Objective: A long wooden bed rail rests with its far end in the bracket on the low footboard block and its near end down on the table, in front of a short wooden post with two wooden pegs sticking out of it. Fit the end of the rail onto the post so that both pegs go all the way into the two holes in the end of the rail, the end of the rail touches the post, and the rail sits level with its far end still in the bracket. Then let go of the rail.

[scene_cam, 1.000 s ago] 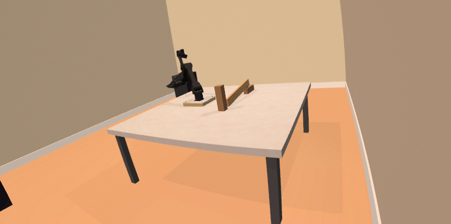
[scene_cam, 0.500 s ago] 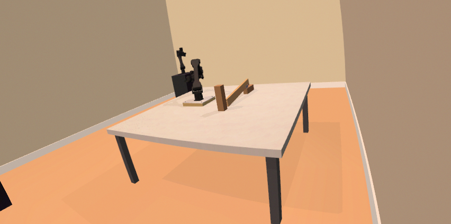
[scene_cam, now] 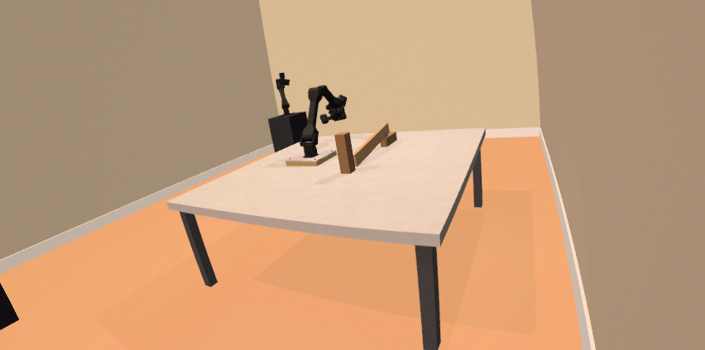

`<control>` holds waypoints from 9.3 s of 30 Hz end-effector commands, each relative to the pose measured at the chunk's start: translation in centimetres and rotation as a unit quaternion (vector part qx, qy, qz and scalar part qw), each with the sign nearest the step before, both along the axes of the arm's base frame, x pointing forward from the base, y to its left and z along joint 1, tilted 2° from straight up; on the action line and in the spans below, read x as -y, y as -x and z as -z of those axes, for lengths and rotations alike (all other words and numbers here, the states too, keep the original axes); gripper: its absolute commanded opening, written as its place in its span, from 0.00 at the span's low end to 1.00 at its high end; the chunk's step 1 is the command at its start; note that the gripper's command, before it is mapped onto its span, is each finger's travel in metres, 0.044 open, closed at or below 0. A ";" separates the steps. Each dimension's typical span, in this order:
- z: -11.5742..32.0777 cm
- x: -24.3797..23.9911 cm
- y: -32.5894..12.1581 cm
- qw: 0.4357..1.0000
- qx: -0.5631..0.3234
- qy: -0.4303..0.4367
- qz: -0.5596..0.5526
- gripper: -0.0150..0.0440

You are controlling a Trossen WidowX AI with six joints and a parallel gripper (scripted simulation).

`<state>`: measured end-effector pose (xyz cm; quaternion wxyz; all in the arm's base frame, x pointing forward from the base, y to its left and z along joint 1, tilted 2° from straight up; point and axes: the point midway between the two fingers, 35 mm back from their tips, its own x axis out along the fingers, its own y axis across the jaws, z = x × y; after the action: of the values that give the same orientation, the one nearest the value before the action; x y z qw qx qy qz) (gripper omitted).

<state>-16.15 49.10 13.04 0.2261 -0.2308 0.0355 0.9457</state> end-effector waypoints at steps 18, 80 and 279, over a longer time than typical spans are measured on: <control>-0.1 7.0 -34.4 0.919 0.209 0.056 0.329 1.00; 5.5 49.1 -48.1 0.714 0.281 0.435 0.472 1.00; 3.6 49.1 -48.0 0.715 0.280 0.435 0.470 0.25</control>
<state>31.83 -0.12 9.12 0.5094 -0.5121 0.4876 0.4904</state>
